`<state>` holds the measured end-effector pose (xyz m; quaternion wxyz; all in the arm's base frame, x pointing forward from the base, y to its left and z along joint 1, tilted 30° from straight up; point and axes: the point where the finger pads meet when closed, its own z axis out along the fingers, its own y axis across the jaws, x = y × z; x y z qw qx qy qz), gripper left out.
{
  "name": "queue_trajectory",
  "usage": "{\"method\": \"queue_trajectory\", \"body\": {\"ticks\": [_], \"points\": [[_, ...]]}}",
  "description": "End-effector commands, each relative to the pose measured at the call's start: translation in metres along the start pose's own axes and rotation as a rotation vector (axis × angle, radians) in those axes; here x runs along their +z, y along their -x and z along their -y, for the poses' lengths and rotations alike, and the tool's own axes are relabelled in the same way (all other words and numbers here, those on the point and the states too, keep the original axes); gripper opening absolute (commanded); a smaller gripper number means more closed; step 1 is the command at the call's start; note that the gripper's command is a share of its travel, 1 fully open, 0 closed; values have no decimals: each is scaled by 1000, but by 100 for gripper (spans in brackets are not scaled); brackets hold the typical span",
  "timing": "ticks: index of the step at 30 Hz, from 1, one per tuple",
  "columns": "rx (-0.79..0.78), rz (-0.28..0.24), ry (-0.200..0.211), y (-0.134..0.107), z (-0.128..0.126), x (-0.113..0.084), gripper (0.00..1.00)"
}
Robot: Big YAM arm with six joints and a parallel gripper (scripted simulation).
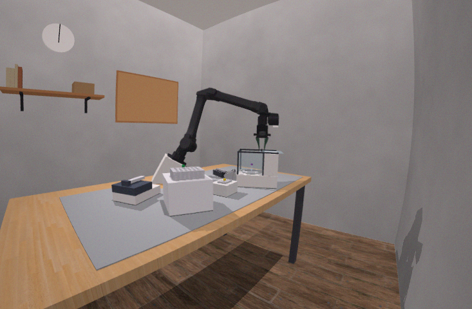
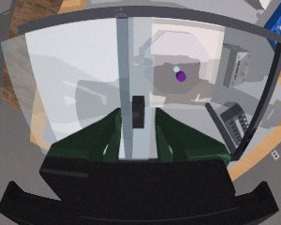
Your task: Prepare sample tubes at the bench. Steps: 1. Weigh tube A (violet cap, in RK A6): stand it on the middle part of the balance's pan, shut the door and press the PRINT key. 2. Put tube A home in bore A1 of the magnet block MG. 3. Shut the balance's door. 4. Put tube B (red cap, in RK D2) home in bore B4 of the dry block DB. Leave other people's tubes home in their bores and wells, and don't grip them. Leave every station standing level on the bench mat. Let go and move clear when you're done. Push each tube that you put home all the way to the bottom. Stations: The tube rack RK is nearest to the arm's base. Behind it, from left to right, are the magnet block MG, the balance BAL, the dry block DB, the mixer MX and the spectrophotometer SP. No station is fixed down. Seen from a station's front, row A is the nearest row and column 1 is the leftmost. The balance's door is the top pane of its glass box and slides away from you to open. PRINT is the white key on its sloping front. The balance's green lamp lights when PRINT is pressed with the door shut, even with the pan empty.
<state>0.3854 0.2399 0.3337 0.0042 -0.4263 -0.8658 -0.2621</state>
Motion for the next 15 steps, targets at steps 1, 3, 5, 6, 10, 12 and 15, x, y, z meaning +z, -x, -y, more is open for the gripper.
{"method": "queue_trajectory", "body": {"ticks": [1, 3, 5, 6, 10, 12, 15], "points": [[-20, 14, 65, -2, -16, -38, 30], [-19, 13, 60, -1, -16, -39, 30], [-19, 14, 61, -1, -16, -43, 30], [-20, 14, 63, -2, -16, -46, 30], [-19, 14, 59, -1, -15, -51, 30], [-19, 14, 59, -1, -15, -52, 30], [-22, 13, 59, -3, -15, -55, 30]]}}
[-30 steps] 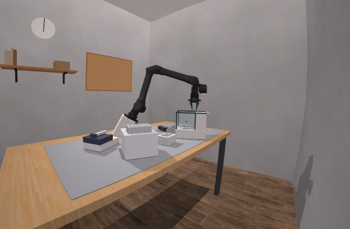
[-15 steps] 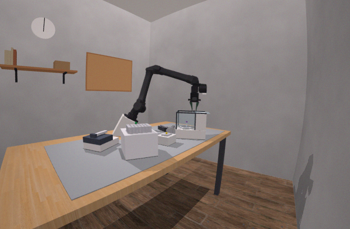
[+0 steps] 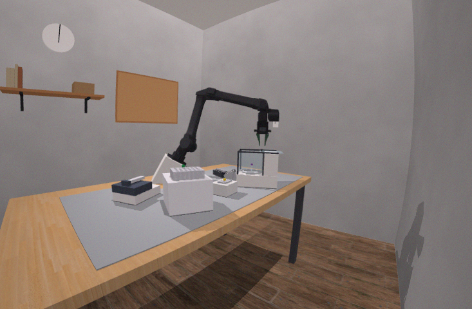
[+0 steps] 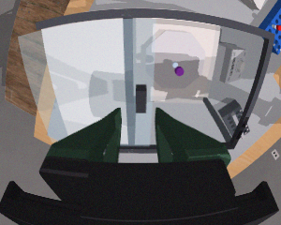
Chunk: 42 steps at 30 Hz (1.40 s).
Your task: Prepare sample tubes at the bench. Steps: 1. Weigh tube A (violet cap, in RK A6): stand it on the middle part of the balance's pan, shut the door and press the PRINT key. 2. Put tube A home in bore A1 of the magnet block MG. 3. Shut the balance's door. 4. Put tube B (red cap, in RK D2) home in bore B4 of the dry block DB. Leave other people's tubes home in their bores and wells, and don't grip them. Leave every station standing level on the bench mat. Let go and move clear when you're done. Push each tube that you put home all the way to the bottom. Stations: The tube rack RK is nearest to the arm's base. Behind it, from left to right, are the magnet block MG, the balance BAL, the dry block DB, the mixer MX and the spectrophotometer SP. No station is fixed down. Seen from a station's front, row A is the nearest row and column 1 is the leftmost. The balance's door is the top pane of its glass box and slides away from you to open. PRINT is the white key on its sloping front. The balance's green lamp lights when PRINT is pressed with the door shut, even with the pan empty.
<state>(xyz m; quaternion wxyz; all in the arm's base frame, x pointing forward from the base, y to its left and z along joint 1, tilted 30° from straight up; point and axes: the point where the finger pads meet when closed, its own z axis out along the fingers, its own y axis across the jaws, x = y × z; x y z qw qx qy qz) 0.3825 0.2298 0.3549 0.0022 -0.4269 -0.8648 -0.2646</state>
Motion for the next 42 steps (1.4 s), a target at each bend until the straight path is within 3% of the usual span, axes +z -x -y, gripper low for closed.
{"method": "queue_trajectory", "body": {"ticks": [1, 11, 16, 20, 27, 28, 36, 40, 41, 42], "points": [[-22, 14, 58, -3, -13, -37, 30], [-22, 14, 57, -3, -12, -53, 30], [-25, 8, 41, -4, -13, -50, 30], [-22, 15, 57, -3, -11, -65, 30], [-21, 4, 24, -4, -6, -50, 30], [-45, 9, 26, 1, 8, -43, 36], [-247, 12, 31, 1, 15, -42, 36], [-382, 14, 33, 2, 6, -40, 36], [-411, 16, 32, 1, 22, -41, 36], [-445, 16, 31, 1, 22, -41, 36]]}}
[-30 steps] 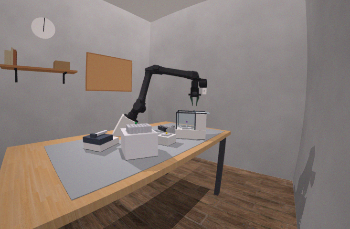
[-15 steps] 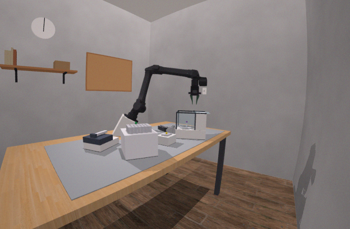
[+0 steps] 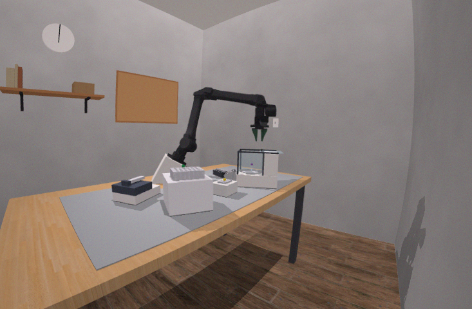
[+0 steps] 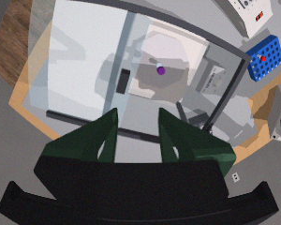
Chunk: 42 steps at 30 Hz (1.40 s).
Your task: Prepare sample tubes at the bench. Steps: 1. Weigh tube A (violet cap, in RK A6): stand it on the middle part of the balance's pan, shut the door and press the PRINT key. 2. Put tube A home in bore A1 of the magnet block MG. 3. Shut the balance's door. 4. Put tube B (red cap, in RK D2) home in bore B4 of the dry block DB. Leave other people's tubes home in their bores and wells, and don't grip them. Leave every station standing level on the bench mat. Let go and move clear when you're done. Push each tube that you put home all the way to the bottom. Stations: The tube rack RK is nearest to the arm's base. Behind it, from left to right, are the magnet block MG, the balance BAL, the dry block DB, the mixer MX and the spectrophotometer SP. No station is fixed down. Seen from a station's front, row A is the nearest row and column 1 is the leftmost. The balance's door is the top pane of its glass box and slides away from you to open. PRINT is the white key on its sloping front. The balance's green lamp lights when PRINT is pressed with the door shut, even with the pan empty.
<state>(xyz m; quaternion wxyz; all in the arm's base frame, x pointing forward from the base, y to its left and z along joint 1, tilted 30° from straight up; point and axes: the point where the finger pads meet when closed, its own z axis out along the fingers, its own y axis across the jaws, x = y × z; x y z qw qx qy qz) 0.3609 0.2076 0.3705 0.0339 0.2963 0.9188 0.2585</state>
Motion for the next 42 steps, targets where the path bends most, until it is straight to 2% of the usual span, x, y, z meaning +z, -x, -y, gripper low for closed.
{"method": "queue_trajectory", "body": {"ticks": [1, 4, 7, 8, 11, 13, 14, 17, 20, 21, 24, 26, 28, 29, 32, 34, 35, 37, 39, 42], "points": [[-186, 24, 36, 1, 3, -13, 36], [-294, 39, 52, 4, -8, -21, 36], [-304, 36, 48, 5, -8, -19, 36], [-331, 26, 34, -2, 10, -12, 36], [-431, 27, 32, -2, 10, -12, 36], [-505, 36, 41, 1, 0, -16, 36], [-531, 28, 31, -4, 17, -11, 36], [-630, 26, 26, -5, 18, -11, 36], [-711, 30, 27, 1, 8, -11, 36], [-744, 30, 27, -7, 24, -10, 36], [-778, 31, 26, -7, 24, -10, 36], [-851, 46, 36, -6, 15, -19, 36], [-912, 35, 25, -3, 15, -13, 36], [-944, 32, 23, -10, 31, -9, 36], [-1041, 26, 16, -11, 32, -9, 36], [-1109, 40, 23, -6, 21, -14, 36], [-1140, 34, 19, -12, 38, -8, 36], [-1203, 26, 13, -13, 40, -8, 36], [-1272, 30, 14, -11, 35, -10, 36], [-1287, 28, 12, -7, 29, -8, 36]]}}
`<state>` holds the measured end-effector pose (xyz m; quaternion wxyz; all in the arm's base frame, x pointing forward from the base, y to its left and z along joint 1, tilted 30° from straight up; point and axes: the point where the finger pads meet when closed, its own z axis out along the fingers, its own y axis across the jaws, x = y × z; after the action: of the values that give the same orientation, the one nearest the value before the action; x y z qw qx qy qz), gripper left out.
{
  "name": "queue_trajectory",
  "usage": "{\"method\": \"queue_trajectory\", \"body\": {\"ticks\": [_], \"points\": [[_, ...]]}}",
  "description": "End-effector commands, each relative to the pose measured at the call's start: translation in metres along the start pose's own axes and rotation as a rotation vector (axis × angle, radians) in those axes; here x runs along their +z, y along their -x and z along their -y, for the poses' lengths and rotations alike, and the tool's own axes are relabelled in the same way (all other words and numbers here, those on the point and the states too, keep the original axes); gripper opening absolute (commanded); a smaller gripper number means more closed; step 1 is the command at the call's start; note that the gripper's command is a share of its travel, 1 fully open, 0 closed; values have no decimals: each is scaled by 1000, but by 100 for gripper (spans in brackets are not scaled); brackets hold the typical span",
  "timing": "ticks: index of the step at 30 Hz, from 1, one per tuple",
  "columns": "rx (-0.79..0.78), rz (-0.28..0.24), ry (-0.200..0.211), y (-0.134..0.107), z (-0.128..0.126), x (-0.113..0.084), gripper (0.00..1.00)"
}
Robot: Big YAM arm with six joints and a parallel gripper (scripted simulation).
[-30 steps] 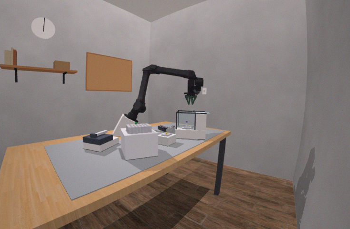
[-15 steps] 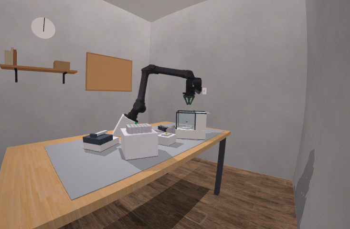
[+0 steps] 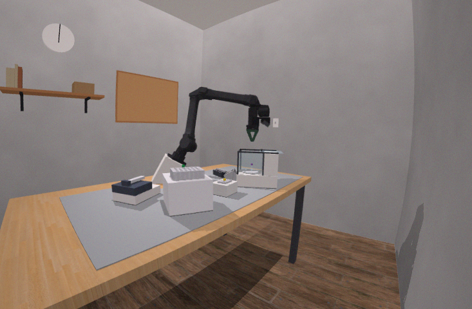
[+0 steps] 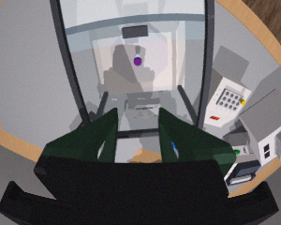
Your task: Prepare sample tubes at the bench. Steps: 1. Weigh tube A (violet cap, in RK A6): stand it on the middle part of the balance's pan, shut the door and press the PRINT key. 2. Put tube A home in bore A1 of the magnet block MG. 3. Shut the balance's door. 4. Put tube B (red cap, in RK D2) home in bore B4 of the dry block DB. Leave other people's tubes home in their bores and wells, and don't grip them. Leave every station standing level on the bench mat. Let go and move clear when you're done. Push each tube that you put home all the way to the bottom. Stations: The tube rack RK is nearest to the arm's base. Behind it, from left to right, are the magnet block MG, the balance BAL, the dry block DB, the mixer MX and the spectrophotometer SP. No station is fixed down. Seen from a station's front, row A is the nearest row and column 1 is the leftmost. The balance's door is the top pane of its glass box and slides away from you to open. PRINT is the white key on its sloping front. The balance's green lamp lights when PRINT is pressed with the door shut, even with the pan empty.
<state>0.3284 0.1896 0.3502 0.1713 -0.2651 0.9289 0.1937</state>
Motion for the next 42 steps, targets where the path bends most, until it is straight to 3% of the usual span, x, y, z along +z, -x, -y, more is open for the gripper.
{"method": "queue_trajectory", "body": {"ticks": [1, 10, 11, 13, 42], "points": [[-107, 31, -1, 13, 3, -10, 36], [-110, 34, 1, 10, -3, -12, 36], [-111, 5, 8, 5, 2, 6, 36], [-120, -1, 12, 4, -2, 11, 36], [-98, -2, 10, 4, -2, 53, 36]]}}
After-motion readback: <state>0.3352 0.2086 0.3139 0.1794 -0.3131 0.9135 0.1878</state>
